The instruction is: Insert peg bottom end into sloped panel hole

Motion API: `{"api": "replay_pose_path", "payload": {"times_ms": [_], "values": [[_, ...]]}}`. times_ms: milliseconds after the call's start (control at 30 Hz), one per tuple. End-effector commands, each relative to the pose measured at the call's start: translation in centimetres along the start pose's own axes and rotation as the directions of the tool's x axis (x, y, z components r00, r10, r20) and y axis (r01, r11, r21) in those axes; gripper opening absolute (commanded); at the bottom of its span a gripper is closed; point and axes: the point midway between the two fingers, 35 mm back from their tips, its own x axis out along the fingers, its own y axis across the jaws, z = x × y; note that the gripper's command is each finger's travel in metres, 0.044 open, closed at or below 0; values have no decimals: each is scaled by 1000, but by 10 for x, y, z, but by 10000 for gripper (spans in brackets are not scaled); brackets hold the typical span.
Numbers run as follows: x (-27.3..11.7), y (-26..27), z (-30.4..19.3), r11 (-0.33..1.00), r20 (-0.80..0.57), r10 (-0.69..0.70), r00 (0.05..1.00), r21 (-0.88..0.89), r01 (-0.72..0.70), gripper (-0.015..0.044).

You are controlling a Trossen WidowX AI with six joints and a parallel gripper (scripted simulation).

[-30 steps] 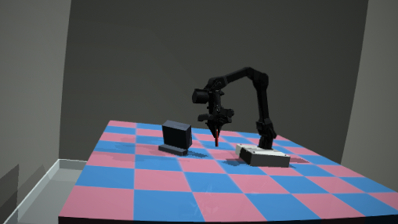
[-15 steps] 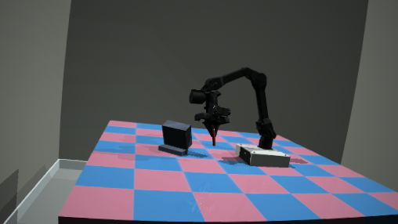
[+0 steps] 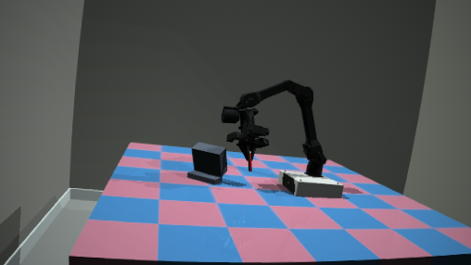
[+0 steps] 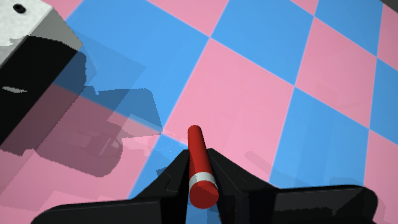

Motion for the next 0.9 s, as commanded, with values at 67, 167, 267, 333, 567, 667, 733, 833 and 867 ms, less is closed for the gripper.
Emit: {"api": "replay_pose_path", "payload": {"times_ms": [67,167,267,333,567,667,733,833,867], "values": [[-3,-1,-6,1000,22,-26,999,13,26,0],[-5,-1,-9,999,31,-38,999,23,37,0],[-6,-1,-13,998,40,-50,998,34,49,0],[-7,-1,-15,998,46,-59,997,41,57,0],[-11,-1,-23,994,67,-89,994,65,85,0],[-13,0,-26,992,75,-103,992,75,97,0],[-14,0,-29,991,80,-112,991,82,105,0],[-16,0,-32,989,88,-125,988,93,117,0],[-17,0,-33,988,90,-130,987,96,121,0]]}}
